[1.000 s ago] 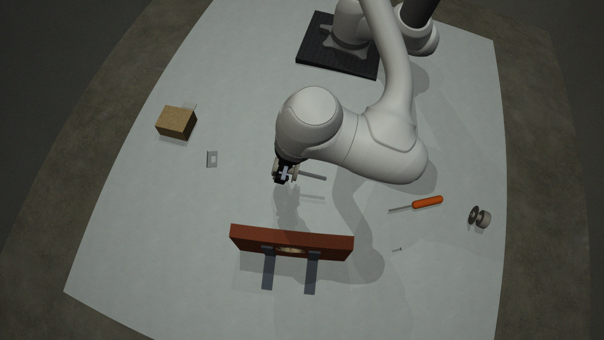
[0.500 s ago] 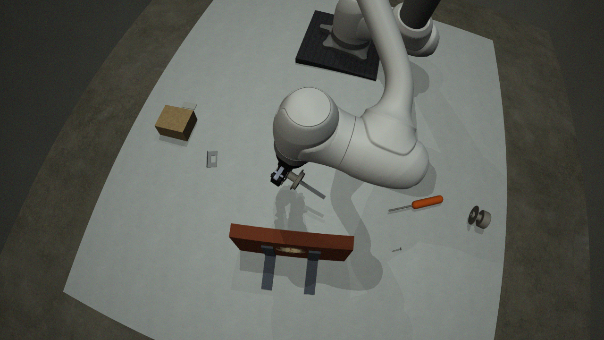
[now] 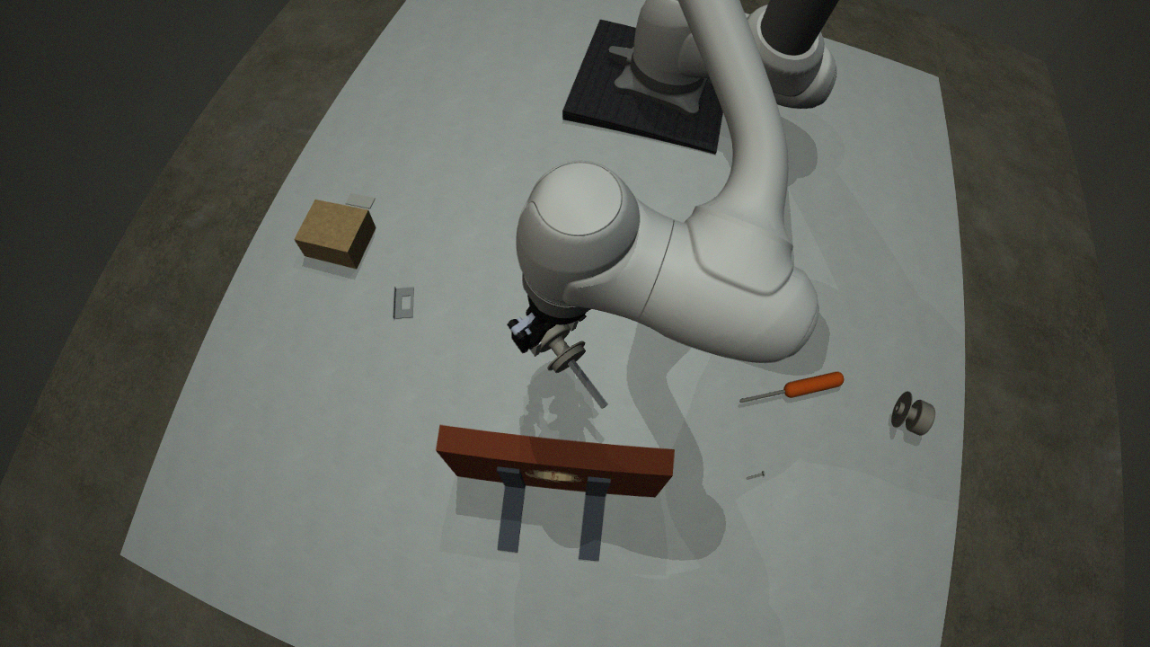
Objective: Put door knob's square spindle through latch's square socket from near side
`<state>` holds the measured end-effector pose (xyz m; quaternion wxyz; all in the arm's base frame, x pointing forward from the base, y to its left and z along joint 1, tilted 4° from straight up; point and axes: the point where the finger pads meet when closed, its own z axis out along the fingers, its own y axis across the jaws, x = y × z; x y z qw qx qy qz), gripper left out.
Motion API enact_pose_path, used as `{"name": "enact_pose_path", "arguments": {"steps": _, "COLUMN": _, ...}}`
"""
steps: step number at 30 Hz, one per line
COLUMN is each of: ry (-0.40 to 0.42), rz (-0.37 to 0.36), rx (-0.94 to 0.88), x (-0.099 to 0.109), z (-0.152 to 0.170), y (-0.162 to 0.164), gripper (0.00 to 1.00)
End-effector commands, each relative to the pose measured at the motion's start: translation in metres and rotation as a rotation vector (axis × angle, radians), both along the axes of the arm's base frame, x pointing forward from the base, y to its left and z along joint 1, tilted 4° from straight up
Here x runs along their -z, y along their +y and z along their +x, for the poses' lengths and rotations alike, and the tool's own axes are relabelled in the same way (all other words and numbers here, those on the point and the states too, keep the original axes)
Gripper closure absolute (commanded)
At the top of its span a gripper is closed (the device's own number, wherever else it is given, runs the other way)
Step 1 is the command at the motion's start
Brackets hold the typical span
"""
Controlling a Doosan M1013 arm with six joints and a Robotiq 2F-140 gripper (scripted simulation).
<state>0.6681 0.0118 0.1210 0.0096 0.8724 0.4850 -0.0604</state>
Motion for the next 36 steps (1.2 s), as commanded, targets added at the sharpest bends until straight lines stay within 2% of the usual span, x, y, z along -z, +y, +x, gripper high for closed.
{"name": "enact_pose_path", "arguments": {"steps": 1, "ry": -0.003, "rz": -0.005, "rx": 0.015, "x": 0.000, "z": 0.001, "y": 0.003, "gripper": 0.58}}
{"name": "enact_pose_path", "arguments": {"steps": 4, "ry": -0.012, "rz": -0.004, "rx": 0.071, "x": 0.000, "z": 0.002, "y": 0.003, "gripper": 0.58}}
{"name": "enact_pose_path", "arguments": {"steps": 11, "ry": -0.054, "rz": 0.006, "rx": 0.379, "x": -0.001, "z": 0.004, "y": 0.008, "gripper": 0.58}}
{"name": "enact_pose_path", "arguments": {"steps": 13, "ry": -0.054, "rz": 0.006, "rx": 0.379, "x": -0.002, "z": 0.008, "y": 0.017, "gripper": 0.58}}
{"name": "enact_pose_path", "arguments": {"steps": 19, "ry": -0.059, "rz": 0.006, "rx": 0.407, "x": -0.002, "z": 0.009, "y": 0.018, "gripper": 0.58}}
{"name": "enact_pose_path", "arguments": {"steps": 27, "ry": -0.106, "rz": 0.017, "rx": 0.745, "x": -0.002, "z": 0.011, "y": 0.023, "gripper": 0.58}}
{"name": "enact_pose_path", "arguments": {"steps": 29, "ry": -0.106, "rz": 0.017, "rx": 0.745, "x": -0.003, "z": 0.015, "y": 0.032, "gripper": 0.58}}
{"name": "enact_pose_path", "arguments": {"steps": 36, "ry": -0.106, "rz": 0.017, "rx": 0.745, "x": -0.003, "z": 0.016, "y": 0.033, "gripper": 0.58}}
